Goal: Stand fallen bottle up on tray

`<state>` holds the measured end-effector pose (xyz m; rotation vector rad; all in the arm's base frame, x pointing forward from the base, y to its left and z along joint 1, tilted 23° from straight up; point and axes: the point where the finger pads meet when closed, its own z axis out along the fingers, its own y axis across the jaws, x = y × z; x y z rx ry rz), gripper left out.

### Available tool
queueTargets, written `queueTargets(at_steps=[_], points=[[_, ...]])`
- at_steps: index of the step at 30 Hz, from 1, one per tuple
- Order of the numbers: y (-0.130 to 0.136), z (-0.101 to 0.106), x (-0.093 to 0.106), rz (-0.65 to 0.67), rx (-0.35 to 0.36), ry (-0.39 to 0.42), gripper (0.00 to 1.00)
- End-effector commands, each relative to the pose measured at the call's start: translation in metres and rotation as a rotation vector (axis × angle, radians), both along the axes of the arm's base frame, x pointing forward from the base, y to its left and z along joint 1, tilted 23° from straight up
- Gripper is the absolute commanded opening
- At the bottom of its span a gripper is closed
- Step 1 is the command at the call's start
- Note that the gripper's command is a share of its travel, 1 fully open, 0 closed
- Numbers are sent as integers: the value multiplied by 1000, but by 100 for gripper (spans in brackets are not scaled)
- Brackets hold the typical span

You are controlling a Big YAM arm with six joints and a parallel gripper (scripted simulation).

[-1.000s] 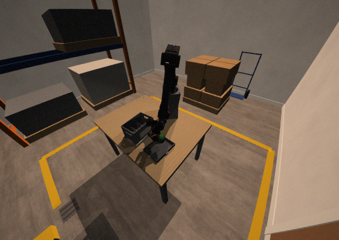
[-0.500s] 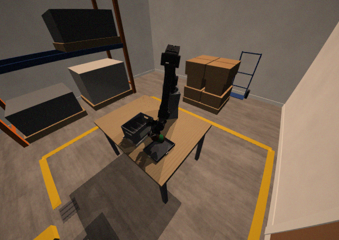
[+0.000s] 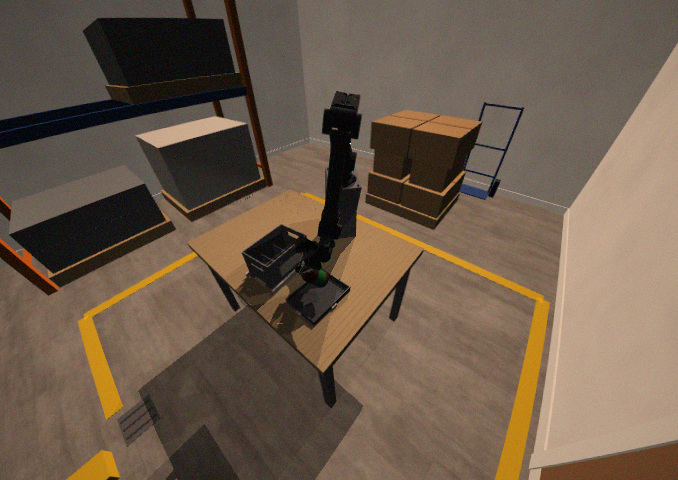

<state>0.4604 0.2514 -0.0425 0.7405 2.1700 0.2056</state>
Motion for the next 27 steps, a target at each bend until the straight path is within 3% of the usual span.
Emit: queueTargets(at_steps=[1, 5, 6, 12, 17, 27], points=[[9, -2, -2, 4, 5, -26, 0], [9, -1, -3, -1, 0, -39, 0], [12, 8, 1, -4, 11, -60, 0], [7, -3, -5, -18, -22, -70, 0], [11, 6, -1, -26, -16, -100, 0], [10, 2, -2, -29, -24, -101, 0]])
